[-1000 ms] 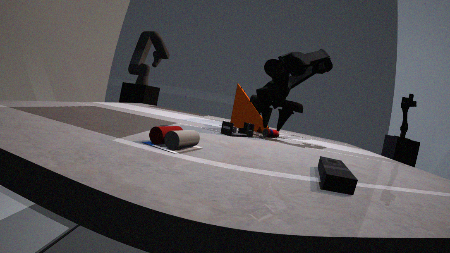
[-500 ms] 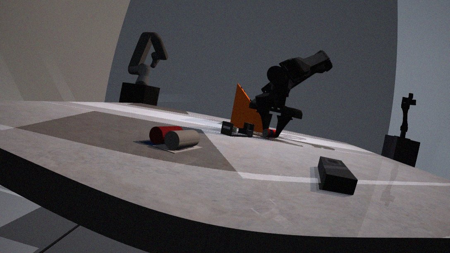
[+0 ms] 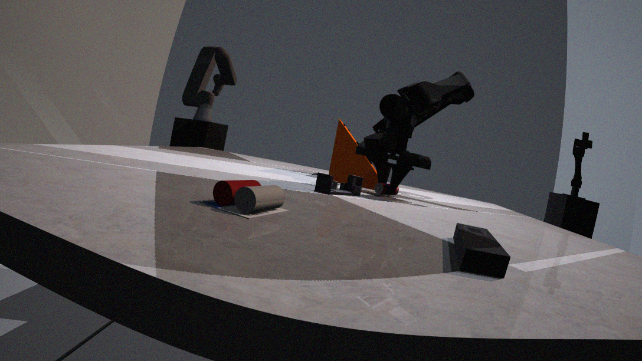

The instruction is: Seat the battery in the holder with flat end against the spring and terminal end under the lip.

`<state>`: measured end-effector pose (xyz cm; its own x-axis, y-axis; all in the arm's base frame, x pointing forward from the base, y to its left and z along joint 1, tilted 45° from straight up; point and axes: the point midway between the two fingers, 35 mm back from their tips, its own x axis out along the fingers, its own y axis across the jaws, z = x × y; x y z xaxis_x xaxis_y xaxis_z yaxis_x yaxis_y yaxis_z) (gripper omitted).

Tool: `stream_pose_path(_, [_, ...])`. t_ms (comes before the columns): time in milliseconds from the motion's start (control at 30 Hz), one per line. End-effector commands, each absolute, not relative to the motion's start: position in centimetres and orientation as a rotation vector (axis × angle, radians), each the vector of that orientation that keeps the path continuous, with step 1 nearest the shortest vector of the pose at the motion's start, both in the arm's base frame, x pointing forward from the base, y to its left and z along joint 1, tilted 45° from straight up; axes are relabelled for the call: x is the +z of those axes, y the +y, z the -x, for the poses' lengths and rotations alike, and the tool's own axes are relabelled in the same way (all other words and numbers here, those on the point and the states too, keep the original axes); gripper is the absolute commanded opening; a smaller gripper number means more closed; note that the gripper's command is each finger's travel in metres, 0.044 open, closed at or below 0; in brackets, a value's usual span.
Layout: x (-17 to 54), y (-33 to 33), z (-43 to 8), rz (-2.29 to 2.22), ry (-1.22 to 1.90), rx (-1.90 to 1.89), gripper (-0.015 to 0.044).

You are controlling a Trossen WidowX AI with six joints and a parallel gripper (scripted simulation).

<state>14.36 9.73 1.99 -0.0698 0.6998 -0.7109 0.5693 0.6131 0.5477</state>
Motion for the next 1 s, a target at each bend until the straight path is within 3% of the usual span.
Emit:
stream_pose_path(0, [3.0,8.6,-14.8,-1.039,1.734,0.150,0.0088])
stream_pose_path(367, [5.4,6.3,-15.2,-1.040,1.735,0.155,0.0088])
stream_pose_path(967, [3.9,2.1,-24.8,-1.004,1.715,0.194,0.0088])
